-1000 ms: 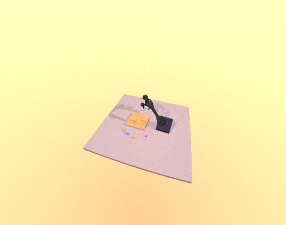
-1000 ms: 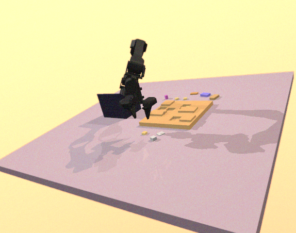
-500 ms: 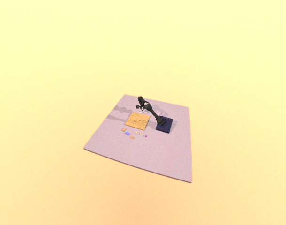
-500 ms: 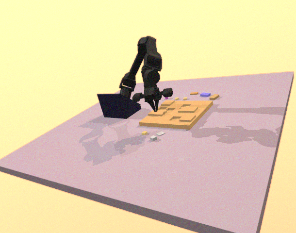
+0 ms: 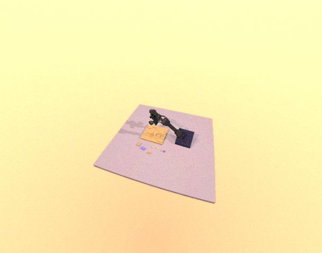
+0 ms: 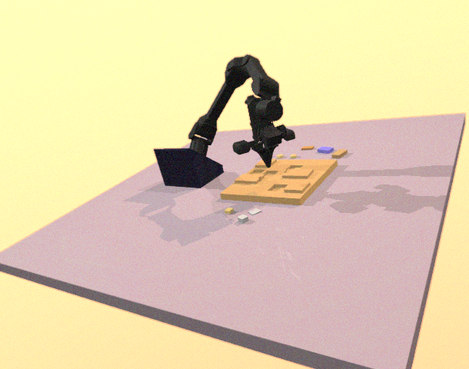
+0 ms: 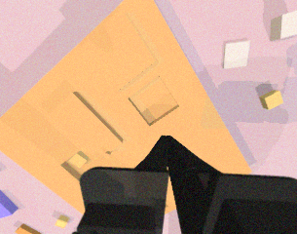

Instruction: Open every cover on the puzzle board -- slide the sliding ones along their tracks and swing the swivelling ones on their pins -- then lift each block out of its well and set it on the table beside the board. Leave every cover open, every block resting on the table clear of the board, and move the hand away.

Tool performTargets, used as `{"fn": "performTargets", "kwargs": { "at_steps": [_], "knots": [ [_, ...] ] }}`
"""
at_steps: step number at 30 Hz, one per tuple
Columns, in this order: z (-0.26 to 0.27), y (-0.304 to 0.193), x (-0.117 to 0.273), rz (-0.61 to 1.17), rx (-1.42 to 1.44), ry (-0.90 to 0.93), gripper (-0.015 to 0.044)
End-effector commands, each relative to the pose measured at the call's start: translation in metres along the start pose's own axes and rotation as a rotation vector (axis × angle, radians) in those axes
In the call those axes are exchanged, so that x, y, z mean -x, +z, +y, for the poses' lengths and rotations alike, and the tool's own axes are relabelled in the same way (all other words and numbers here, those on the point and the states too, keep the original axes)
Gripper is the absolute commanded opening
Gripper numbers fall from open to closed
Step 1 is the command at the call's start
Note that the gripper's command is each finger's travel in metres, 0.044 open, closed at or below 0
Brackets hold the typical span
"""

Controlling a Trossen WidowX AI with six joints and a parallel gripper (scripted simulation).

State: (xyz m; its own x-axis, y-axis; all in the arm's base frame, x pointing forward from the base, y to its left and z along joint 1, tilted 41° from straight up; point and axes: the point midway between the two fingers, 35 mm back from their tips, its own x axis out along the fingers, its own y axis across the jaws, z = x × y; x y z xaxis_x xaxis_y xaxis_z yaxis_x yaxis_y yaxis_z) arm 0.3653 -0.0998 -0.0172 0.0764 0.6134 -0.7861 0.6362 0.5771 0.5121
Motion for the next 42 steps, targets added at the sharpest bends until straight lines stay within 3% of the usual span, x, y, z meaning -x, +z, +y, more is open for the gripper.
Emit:
{"fn": "performTargets", "kwargs": {
  "at_steps": [1, 22, 30, 42],
  "knots": [
    [0.02, -0.009, 0.001, 0.001, 0.124, 0.007, 0.0],
    [0.121, -0.076, -0.001, 0.014, 0.806, 0.046, 0.0],
    [0.124, -0.079, -0.006, 0.015, 0.828, 0.048, 0.0],
    [0.127, -0.083, -0.051, 0.015, 0.828, 0.05, 0.0]
  ]
}}
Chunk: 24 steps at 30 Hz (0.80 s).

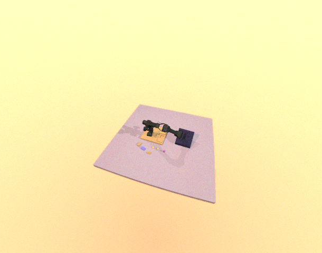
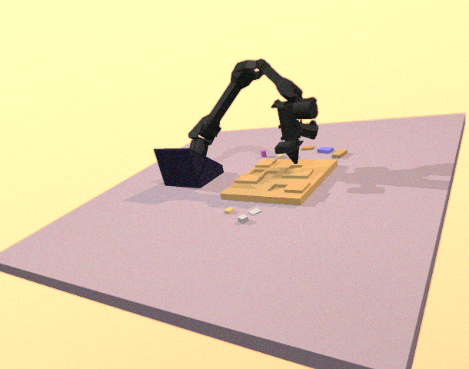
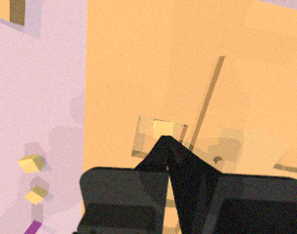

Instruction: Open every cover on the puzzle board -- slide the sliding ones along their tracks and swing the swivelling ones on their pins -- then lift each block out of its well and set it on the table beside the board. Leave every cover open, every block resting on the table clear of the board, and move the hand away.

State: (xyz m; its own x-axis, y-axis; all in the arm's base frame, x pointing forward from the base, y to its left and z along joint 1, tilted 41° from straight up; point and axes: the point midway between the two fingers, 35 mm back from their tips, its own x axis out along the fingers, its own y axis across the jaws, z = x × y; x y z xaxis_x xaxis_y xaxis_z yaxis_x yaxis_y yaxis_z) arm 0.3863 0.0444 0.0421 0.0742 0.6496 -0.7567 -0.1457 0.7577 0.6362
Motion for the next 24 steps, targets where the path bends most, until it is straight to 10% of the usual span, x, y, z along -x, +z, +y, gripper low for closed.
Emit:
{"fn": "performTargets", "kwargs": {
  "at_steps": [1, 24],
  "knots": [
    [0.0, -0.001, -0.008, -0.002, -0.007, 0.004, 0.0],
    [0.002, -0.006, -0.021, -0.002, -0.007, 0.005, 0.0]
  ]
}}
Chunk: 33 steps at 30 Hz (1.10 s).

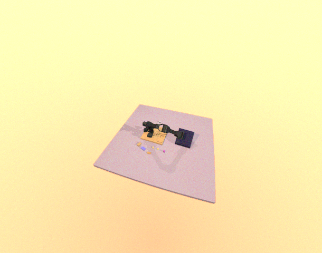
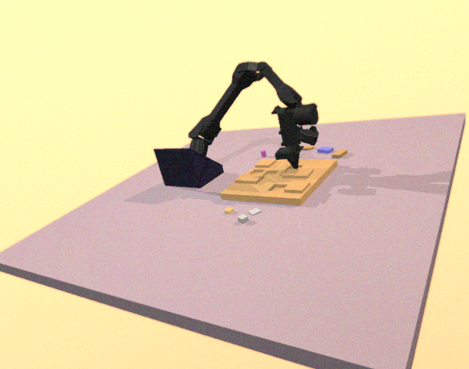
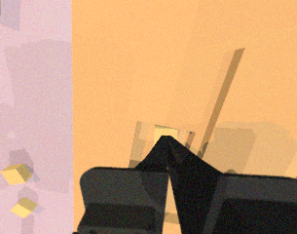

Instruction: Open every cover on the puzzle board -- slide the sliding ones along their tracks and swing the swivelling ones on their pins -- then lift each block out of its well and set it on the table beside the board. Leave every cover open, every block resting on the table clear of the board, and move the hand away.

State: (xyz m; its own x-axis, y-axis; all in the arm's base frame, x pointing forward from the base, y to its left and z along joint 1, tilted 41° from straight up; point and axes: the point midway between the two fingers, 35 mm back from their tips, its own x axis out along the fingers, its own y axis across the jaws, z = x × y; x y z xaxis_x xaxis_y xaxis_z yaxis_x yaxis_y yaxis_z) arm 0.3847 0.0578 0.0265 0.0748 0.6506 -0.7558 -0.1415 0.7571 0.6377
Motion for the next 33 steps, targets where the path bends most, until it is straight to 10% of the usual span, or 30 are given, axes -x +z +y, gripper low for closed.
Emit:
{"fn": "performTargets", "kwargs": {
  "at_steps": [1, 33],
  "knots": [
    [0.0023, -0.0047, -0.0009, -0.001, -0.003, 0.004, 0.0],
    [0.0037, -0.0121, -0.0025, -0.001, 0.007, 0.004, 0.0]
  ]
}}
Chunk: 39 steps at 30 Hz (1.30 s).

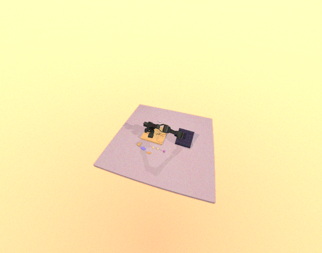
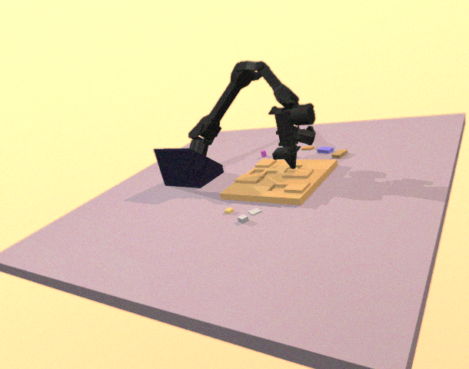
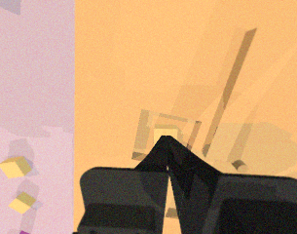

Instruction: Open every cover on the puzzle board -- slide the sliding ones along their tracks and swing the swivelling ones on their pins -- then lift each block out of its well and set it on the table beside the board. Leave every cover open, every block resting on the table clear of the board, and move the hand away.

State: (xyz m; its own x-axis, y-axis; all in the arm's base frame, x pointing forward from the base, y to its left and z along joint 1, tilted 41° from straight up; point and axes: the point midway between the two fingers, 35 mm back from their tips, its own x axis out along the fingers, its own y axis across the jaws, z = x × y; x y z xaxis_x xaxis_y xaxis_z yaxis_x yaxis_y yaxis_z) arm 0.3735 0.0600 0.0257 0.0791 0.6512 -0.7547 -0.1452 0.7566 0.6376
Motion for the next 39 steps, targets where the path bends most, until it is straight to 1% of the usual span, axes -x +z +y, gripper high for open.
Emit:
{"fn": "performTargets", "kwargs": {
  "at_steps": [1, 16, 28, 30, 33, 34, 39],
  "knots": [
    [0.001, -0.001, -0.001, 0.004, 0.003, 0.003, 0.0],
    [0.001, -0.001, -0.001, 0.004, 0.003, 0.003, 0.0],
    [0.0, 0.001, 0.012, 0.003, 0.003, 0.002, 0.0],
    [0.0, 0.0, 0.011, 0.007, -0.002, 0.002, 0.0053],
    [-0.001, 0.002, 0.029, 0.006, 0.0, 0.001, 0.0131],
    [-0.001, 0.002, 0.035, 0.006, 0.001, 0.001, 0.0144],
    [0.0, 0.002, 0.063, 0.004, 0.003, 0.001, 0.0144]
  ]
}}
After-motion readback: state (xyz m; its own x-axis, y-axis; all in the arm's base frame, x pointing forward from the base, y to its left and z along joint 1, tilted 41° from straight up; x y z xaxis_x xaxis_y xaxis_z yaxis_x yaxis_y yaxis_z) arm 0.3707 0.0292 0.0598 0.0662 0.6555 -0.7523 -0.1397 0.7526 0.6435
